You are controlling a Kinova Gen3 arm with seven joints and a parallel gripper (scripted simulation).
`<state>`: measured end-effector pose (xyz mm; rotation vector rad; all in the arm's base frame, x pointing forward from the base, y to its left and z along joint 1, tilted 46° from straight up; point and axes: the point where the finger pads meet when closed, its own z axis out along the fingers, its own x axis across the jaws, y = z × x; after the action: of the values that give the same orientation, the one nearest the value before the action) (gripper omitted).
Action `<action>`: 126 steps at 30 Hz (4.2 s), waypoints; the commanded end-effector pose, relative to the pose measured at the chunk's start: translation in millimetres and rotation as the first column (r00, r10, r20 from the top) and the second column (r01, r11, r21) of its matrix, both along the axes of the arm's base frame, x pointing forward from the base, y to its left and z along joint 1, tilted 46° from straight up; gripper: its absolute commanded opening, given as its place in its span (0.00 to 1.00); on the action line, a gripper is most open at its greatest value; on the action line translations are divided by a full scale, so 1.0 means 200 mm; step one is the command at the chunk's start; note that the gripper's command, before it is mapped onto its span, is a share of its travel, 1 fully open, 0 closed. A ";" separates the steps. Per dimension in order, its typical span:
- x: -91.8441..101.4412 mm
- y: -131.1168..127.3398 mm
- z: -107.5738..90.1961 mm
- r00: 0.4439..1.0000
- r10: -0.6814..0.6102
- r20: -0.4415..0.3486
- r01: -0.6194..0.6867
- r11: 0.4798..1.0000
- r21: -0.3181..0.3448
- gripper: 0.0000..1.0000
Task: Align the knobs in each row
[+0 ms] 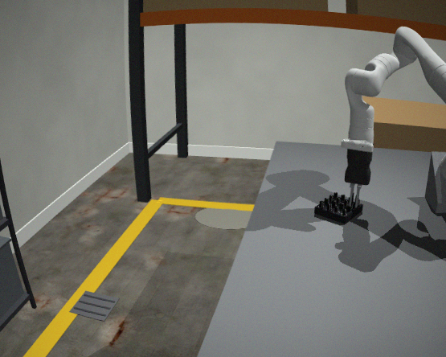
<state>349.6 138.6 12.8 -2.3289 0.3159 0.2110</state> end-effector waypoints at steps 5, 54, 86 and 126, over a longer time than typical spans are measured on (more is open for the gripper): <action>0.00 0.00 0.00 0.999 0.037 0.039 -0.037 0.999 0.002 0.30; 0.00 0.00 0.00 0.738 0.459 0.495 -0.480 0.872 -0.093 0.30; 0.00 0.00 0.00 0.564 0.557 0.609 -0.592 0.788 -0.171 0.30; 0.00 0.00 0.00 0.560 0.559 0.612 -0.594 0.785 -0.174 0.46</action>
<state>349.6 138.7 12.8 -2.2097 -0.8175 -0.2713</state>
